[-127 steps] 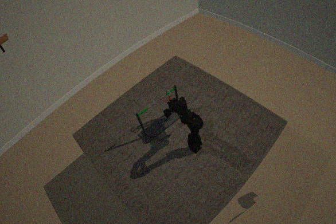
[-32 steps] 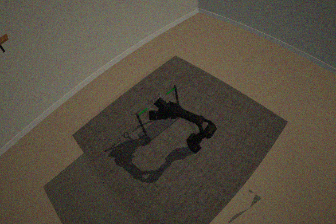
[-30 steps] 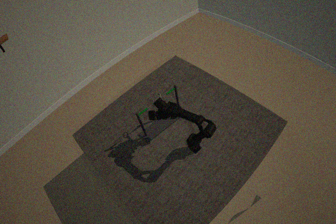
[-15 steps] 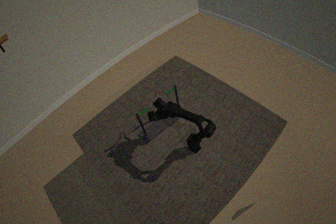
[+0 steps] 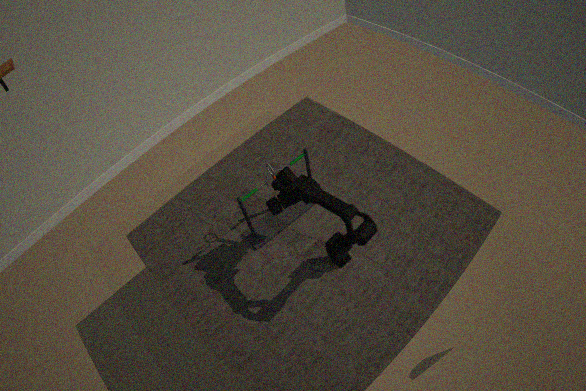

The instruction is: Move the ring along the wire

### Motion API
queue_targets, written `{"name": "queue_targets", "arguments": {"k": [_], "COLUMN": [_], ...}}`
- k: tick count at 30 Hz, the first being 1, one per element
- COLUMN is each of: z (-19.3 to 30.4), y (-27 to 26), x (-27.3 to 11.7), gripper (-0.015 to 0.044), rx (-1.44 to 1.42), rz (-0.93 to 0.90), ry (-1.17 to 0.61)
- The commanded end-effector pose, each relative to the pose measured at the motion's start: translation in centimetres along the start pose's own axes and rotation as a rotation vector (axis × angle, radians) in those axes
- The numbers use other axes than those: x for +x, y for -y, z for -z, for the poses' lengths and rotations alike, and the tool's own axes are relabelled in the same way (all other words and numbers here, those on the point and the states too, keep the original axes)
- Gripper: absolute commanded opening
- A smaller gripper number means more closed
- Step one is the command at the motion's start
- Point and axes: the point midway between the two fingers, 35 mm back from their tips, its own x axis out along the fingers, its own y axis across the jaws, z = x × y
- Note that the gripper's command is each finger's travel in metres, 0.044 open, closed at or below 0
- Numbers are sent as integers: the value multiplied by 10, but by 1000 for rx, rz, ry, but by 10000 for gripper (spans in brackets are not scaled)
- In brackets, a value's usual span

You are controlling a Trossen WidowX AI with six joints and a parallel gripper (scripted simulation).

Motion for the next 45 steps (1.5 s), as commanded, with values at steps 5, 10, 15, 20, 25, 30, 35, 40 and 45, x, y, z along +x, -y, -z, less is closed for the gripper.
{"name": "queue_targets", "arguments": {"k": [5,10,15,20,25,30,35,40,45], "z": [-3,-9,-15,-20,-23,-21,-14,-5,5], "y": [25,40,52,60,65,65,59,50,37], "x": [-2,-2,-3,-4,-4,-4,-3,-1,1], "gripper": [-150,-150,-150,-150,-150,-150,-150,-150,-150], "rx": [-259,-424,-571,-687,-773,-798,-768,-705,-607], "rz": [14,22,28,31,30,25,17,8,-6], "ry": [10,10,9,7,5,5,11,19,36]}}
